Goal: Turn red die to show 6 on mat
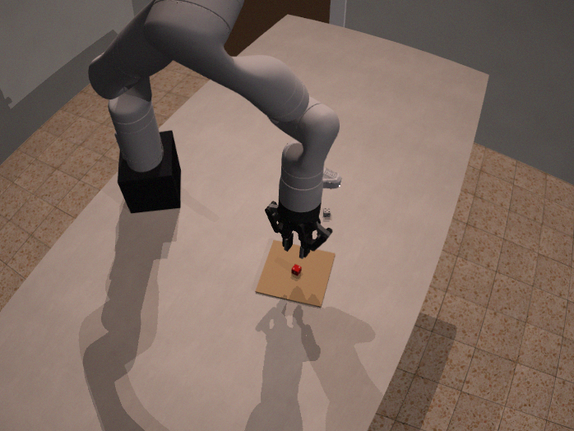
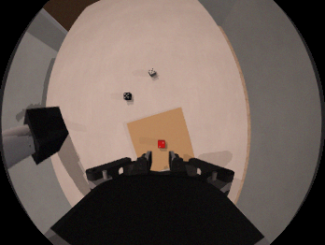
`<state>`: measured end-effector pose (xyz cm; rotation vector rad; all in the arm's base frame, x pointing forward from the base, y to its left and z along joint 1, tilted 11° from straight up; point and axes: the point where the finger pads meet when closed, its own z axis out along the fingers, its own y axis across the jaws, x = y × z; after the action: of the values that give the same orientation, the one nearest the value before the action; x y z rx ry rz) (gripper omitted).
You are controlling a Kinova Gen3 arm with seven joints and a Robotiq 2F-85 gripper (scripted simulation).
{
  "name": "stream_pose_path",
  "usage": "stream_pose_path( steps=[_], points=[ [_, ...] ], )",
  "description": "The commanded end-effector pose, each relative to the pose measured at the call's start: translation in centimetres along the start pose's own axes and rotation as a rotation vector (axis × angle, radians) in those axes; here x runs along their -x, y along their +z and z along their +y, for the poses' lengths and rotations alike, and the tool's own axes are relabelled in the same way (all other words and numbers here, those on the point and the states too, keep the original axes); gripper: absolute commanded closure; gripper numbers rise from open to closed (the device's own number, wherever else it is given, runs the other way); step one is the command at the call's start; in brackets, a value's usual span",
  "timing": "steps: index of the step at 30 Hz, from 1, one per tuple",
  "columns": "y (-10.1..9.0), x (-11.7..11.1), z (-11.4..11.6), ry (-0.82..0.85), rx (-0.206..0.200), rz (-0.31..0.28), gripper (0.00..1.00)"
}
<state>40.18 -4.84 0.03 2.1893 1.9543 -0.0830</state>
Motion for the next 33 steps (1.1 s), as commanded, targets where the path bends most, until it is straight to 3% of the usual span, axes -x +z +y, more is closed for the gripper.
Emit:
stream_pose_path(
  steps=[1, 8, 10, 15, 27, 33],
  points=[
    [0.03, -0.53, 0.01, -0.012, -0.001, -0.023, 0.69],
    [0.11, -0.64, -0.03, -0.011, -0.003, -0.146, 0.69],
    [0.11, -0.64, -0.03, -0.011, -0.003, -0.146, 0.69],
    [-0.08, -0.73, 0.08, -0.011, 0.006, -0.215, 0.69],
    [-0.08, -1.03, 0.12, -0.01, 0.008, -0.237, 0.69],
    [0.11, -1.04, 0.13, -0.009, 0.004, -0.299, 0.69]
  ],
)
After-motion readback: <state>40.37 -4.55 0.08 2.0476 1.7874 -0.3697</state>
